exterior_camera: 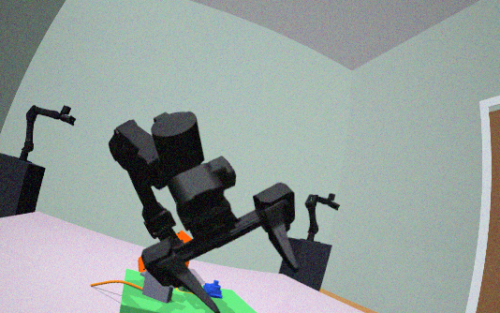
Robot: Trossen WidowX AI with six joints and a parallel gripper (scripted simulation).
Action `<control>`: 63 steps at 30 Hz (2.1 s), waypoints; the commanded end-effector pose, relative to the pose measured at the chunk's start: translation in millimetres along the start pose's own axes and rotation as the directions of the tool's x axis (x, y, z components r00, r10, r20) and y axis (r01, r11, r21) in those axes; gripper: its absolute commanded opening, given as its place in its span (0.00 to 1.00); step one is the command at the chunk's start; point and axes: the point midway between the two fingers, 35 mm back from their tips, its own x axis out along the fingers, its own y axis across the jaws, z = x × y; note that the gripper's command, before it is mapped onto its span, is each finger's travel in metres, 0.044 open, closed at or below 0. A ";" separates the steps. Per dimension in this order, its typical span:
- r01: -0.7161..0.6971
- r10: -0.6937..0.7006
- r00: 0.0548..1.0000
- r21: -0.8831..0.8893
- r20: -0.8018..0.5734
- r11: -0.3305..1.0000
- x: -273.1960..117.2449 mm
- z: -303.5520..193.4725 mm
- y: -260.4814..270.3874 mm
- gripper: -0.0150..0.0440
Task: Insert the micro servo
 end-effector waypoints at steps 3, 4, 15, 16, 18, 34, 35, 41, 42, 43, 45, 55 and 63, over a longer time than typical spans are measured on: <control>0.042 -0.060 0.990 -0.142 -0.126 0.989 -18.8 -29.7 -4.2 1.00; 0.045 -0.069 0.987 -0.165 -0.144 0.985 -21.8 -34.2 -5.1 1.00; 0.034 -0.184 0.927 -0.415 -0.327 0.909 -59.1 -81.3 -17.7 1.00; 0.029 -0.196 0.919 -0.438 -0.342 0.899 -62.9 -85.2 -19.2 1.00; 0.016 -0.219 0.903 -0.481 -0.370 0.877 -70.7 -92.8 -22.4 1.00; -0.182 -0.420 0.739 -0.757 -0.526 0.628 -140.3 -143.0 -53.2 1.00; -0.199 -0.433 0.728 -0.768 -0.532 0.609 -145.0 -145.4 -55.4 1.00; -0.310 -0.510 0.657 -0.816 -0.555 0.489 -173.6 -158.1 -68.9 1.00; -0.330 -0.523 0.645 -0.820 -0.557 0.468 -178.3 -159.9 -71.2 1.00; -0.349 -0.536 0.633 -0.824 -0.559 0.447 -183.1 -161.6 -73.5 1.00; -0.390 -0.561 0.609 -0.828 -0.561 0.404 -192.5 -164.7 -78.1 1.00; -0.542 -0.654 0.521 -0.804 -0.549 0.244 -226.8 -172.6 -94.8 1.00; -0.542 -0.654 0.521 -0.805 -0.549 0.243 -223.4 -175.8 -98.8 1.00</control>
